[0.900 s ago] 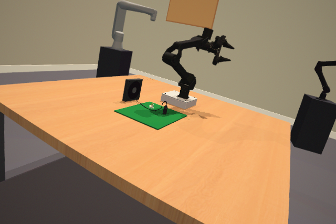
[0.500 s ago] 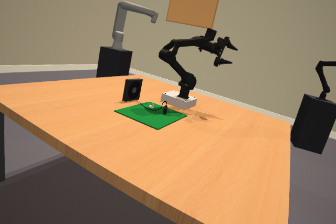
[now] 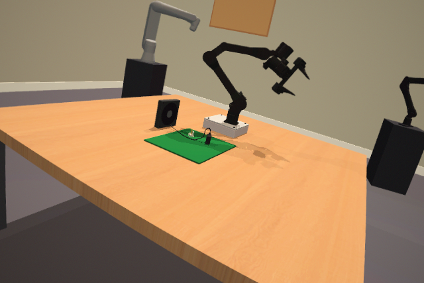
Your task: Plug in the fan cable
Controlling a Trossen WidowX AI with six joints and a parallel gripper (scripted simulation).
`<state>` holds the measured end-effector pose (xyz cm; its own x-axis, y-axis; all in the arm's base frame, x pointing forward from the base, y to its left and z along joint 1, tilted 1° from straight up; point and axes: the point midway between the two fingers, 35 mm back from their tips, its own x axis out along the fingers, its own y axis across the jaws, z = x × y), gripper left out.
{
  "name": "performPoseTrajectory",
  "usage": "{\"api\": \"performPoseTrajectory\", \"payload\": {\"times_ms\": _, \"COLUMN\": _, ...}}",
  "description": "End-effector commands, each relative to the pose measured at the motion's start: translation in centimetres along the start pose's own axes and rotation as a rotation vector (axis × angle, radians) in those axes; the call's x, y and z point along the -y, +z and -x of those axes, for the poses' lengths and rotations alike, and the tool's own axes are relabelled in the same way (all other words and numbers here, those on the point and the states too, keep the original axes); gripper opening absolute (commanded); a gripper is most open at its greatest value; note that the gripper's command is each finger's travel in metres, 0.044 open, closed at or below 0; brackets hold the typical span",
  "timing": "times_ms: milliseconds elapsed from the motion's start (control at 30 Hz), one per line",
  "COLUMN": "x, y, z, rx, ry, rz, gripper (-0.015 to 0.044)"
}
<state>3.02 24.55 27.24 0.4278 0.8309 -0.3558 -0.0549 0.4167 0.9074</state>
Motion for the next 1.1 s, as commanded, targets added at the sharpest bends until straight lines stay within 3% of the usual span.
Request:
{"api": "performPoseTrajectory", "payload": {"times_ms": 0, "x": 1.9, "y": 3.1, "z": -2.5, "rx": 0.116, "ry": -0.130, "rz": -0.144, "gripper": 0.0440}}
{"api": "performPoseTrajectory", "payload": {"times_ms": 267, "x": 6.3, "y": 10.1, "z": -5.0, "rx": 0.350, "ry": -0.326, "rz": -0.480, "gripper": 0.0440}}
{"api": "performPoseTrajectory", "payload": {"times_ms": 500, "x": 10.9, "y": 16.2, "z": -4.8, "rx": 0.566, "ry": -0.451, "rz": -0.827, "gripper": 0.0440}}
{"api": "performPoseTrajectory", "payload": {"times_ms": 800, "x": 17.4, "y": 22.7, "z": -1.5, "rx": 0.857, "ry": -0.531, "rz": -1.350, "gripper": 0.0440}}
{"api": "performPoseTrajectory", "payload": {"times_ms": 1067, "x": 23.1, "y": 26.3, "z": 3.6, "rx": 1.113, "ry": -0.496, "rz": -1.874, "gripper": 0.0440}}
